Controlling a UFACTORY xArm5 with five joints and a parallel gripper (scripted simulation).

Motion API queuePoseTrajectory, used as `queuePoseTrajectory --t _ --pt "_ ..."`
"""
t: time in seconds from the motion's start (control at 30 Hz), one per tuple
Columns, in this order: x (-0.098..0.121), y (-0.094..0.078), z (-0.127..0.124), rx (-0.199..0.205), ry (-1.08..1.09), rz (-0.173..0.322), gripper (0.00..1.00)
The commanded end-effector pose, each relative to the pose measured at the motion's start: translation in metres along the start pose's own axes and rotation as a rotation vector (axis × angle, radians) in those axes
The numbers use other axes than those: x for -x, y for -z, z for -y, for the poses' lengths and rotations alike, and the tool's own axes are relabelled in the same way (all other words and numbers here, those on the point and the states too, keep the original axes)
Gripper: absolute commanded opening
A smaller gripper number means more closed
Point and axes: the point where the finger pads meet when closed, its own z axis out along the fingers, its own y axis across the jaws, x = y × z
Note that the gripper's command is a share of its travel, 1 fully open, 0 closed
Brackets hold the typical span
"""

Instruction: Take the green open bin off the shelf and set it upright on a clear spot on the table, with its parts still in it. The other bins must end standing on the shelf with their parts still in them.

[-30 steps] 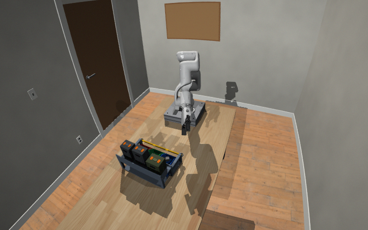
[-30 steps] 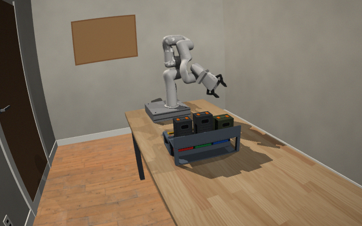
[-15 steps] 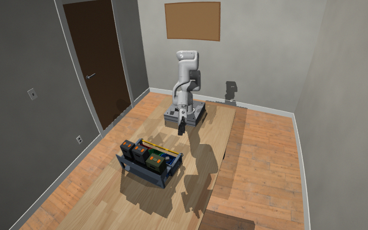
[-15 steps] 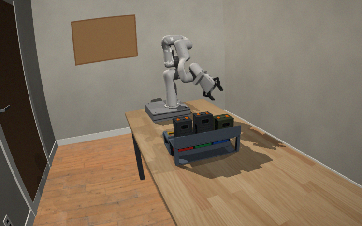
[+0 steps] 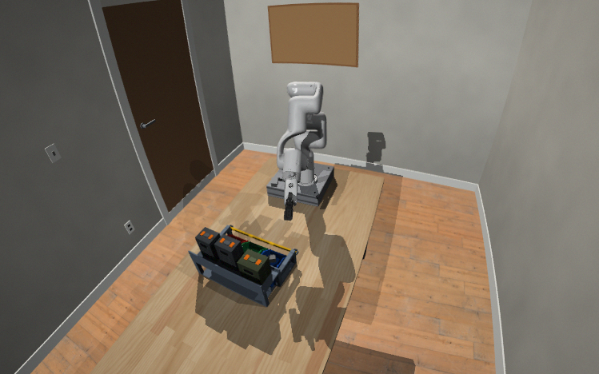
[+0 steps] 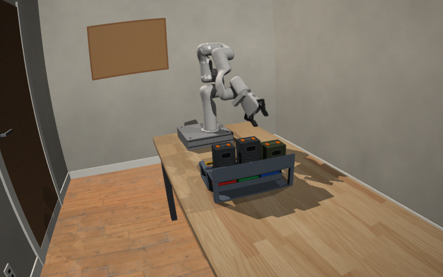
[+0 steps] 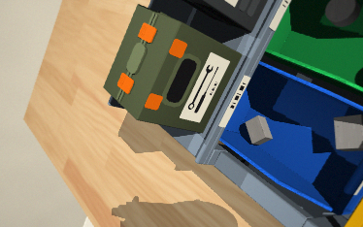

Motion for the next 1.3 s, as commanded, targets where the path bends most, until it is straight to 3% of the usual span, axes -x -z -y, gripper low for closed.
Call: queuePoseTrajectory --t 0.0,1.27 --pt "-0.011 -0.003 -0.007 0.041 -0.026 0.008 1.00" --pt "-0.077 -0.022 -0.067 0.343 -0.207 -0.009 1.00"
